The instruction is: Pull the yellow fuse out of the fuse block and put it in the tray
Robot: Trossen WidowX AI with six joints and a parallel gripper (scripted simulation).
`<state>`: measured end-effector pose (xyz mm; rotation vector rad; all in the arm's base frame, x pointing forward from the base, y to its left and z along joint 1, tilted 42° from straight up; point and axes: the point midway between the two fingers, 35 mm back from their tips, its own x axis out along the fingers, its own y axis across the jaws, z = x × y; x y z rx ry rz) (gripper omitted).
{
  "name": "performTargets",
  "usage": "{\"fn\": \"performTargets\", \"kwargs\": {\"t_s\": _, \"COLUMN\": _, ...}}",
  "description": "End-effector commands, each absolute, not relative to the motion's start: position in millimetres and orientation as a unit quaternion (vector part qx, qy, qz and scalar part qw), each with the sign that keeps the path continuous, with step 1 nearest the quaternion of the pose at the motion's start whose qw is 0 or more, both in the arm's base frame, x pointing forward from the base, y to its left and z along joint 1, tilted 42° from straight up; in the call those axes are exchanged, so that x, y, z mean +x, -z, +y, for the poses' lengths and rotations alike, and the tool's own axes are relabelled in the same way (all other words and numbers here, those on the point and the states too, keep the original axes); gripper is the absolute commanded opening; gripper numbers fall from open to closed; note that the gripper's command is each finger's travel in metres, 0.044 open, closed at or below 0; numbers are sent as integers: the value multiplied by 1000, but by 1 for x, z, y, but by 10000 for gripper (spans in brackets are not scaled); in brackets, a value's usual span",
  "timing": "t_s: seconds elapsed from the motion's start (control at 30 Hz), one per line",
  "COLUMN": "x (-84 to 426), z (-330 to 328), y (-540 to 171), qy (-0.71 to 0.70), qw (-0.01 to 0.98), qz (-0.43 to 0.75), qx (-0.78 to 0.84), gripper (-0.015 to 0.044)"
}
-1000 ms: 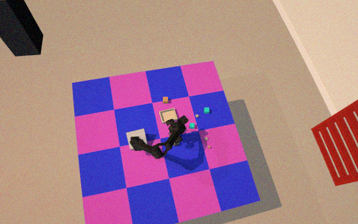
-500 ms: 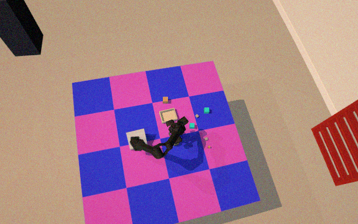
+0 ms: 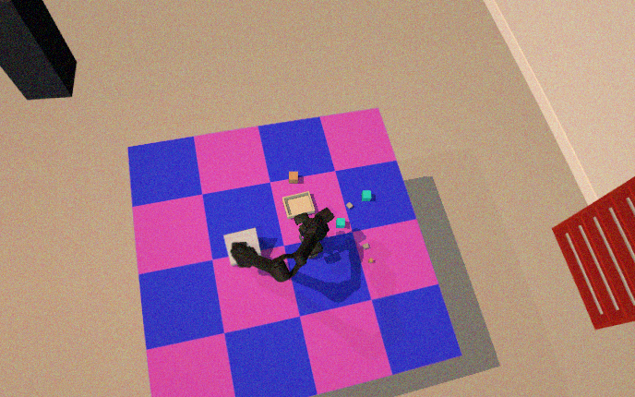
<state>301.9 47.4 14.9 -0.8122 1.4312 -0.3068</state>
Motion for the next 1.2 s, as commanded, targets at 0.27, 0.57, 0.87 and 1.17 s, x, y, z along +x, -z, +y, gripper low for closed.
{"fn": "performTargets", "kwargs": {"t_s": 0.27, "x": 303, "z": 44, "y": -11, "qy": 136, "qw": 669, "qz": 635, "qx": -360, "gripper": 66}}
{"fn": "performTargets", "kwargs": {"t_s": 0.57, "x": 303, "z": 44, "y": -11, "qy": 136, "qw": 669, "qz": 635, "qx": -360, "gripper": 6}}
{"fn": "performTargets", "kwargs": {"t_s": 0.87, "x": 302, "z": 45, "y": -13, "qy": 136, "qw": 669, "qz": 635, "qx": -360, "gripper": 0}}
{"fn": "performTargets", "kwargs": {"t_s": 1.17, "x": 302, "z": 48, "y": -16, "qy": 136, "qw": 669, "qz": 635, "qx": -360, "gripper": 0}}
